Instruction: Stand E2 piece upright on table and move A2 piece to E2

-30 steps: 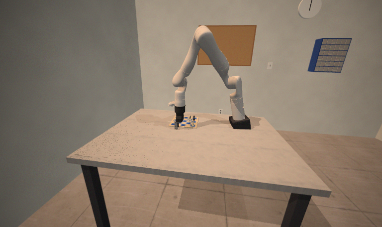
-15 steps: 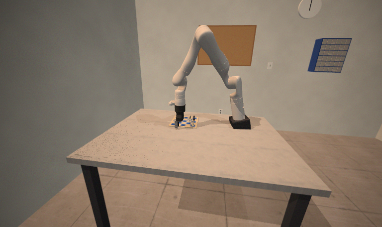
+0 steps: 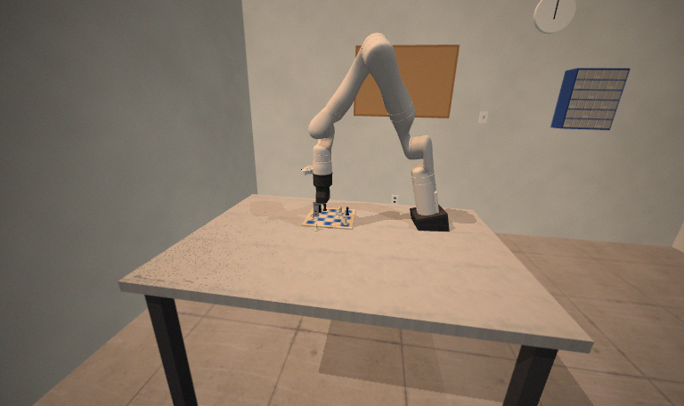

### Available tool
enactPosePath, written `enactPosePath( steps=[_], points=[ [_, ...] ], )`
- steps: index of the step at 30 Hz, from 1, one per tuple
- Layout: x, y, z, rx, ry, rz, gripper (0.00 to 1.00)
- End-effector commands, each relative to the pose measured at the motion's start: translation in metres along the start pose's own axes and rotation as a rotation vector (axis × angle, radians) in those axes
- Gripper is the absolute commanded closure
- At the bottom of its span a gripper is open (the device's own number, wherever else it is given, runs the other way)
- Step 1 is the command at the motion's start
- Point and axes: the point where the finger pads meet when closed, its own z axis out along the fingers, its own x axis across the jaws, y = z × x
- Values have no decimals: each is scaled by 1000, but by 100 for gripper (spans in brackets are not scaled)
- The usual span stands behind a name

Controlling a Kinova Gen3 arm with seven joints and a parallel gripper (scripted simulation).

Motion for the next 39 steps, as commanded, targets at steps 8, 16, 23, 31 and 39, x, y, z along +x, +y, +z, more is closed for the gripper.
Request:
enactPosePath(
  steps=[8,16,23,31,39],
  points=[
    [-14,-1,-29,13,-24,-19,32],
    [-14,-1,-30,13,-24,-19,0],
    [-14,-1,-30,13,-24,-19,0],
    [-14,-1,-30,13,-24,-19,0],
    [-13,-2,-30,13,-23,-10,0]
  ],
)
